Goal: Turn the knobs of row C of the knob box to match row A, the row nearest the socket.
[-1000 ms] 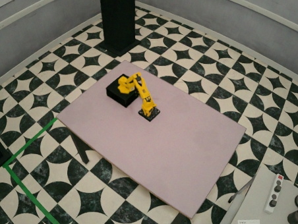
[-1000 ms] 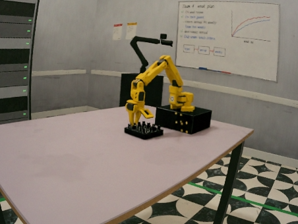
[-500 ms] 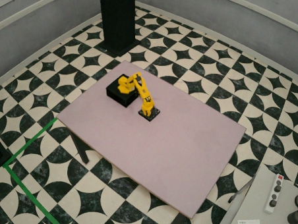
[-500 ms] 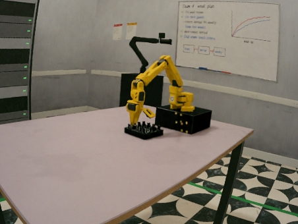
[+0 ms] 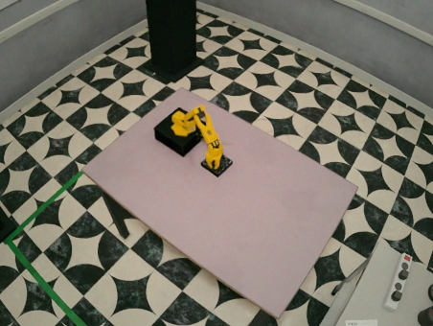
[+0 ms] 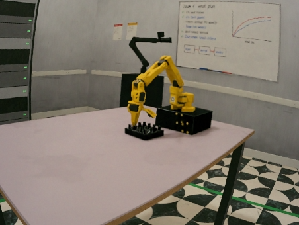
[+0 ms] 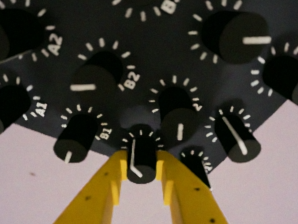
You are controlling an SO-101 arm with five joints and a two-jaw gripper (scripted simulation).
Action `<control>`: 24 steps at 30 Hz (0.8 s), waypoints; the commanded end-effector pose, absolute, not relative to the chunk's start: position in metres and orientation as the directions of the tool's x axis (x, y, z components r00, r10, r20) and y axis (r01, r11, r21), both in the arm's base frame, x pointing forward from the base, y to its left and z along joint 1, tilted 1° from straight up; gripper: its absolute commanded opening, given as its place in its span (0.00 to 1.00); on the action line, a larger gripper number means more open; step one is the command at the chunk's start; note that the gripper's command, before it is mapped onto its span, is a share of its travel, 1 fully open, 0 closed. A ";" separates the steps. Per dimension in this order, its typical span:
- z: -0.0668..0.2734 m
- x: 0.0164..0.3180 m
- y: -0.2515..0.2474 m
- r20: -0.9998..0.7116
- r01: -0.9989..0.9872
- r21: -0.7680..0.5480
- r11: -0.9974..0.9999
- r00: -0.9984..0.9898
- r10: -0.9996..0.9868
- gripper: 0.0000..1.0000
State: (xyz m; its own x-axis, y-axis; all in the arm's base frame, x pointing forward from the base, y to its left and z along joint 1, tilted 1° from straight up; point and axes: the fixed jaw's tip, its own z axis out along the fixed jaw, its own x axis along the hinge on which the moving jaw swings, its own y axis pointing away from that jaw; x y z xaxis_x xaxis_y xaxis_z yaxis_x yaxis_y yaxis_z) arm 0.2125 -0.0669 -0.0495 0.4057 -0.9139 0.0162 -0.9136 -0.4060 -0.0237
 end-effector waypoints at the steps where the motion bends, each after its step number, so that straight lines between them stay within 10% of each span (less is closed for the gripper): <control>1: -0.053 0.209 -0.066 0.006 -0.883 -0.006 -0.470 0.470 -0.883 0.01; 24: -0.053 0.210 -0.068 0.007 -0.655 -0.003 -0.755 0.755 -0.655 0.01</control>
State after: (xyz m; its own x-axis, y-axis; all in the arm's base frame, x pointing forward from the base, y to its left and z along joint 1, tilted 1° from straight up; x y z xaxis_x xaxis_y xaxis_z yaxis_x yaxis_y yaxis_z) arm 0.2143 -0.0684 -0.0495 0.7181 -0.6956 0.0222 -0.6954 -0.7184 -0.0166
